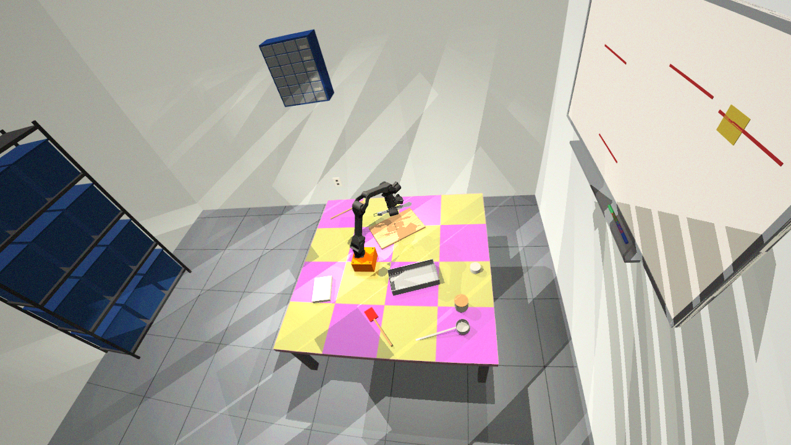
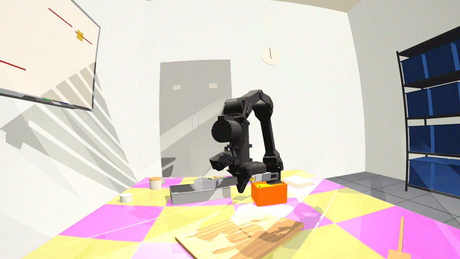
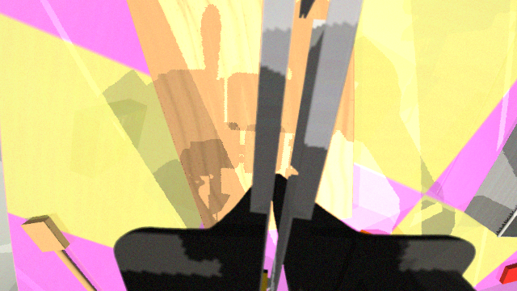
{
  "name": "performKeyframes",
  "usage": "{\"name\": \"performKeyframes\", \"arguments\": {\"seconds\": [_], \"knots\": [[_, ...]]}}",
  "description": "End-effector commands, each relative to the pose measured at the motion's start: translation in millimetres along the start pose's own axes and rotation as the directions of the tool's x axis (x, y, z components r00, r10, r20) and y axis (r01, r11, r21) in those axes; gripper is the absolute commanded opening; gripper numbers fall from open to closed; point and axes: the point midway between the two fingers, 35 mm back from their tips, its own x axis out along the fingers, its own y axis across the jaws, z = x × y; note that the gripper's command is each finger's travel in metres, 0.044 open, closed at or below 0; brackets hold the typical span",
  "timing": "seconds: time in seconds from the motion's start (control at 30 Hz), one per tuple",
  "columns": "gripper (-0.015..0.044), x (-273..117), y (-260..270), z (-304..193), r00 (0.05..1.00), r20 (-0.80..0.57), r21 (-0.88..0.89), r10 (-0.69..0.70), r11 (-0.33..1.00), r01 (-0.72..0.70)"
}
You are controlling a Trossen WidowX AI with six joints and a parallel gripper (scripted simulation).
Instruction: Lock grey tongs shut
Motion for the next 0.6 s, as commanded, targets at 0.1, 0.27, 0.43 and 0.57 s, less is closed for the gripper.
{"name": "performKeyframes", "arguments": {"seconds": [0.1,0.27,0.43,0.57], "knots": [[-0.015,12.9,0.9,0.1,1.0,-0.007,0.004,0.0,1.0,0.0],[-0.015,21.1,1.4,0.8,1.0,-0.007,0.004,0.0,1.0,0.0],[-0.015,29.3,1.9,1.4,1.0,-0.007,0.004,0.0,1.0,0.0],[-0.015,36.0,2.1,1.6,1.0,-0.007,0.004,0.0,1.0,0.0]]}}
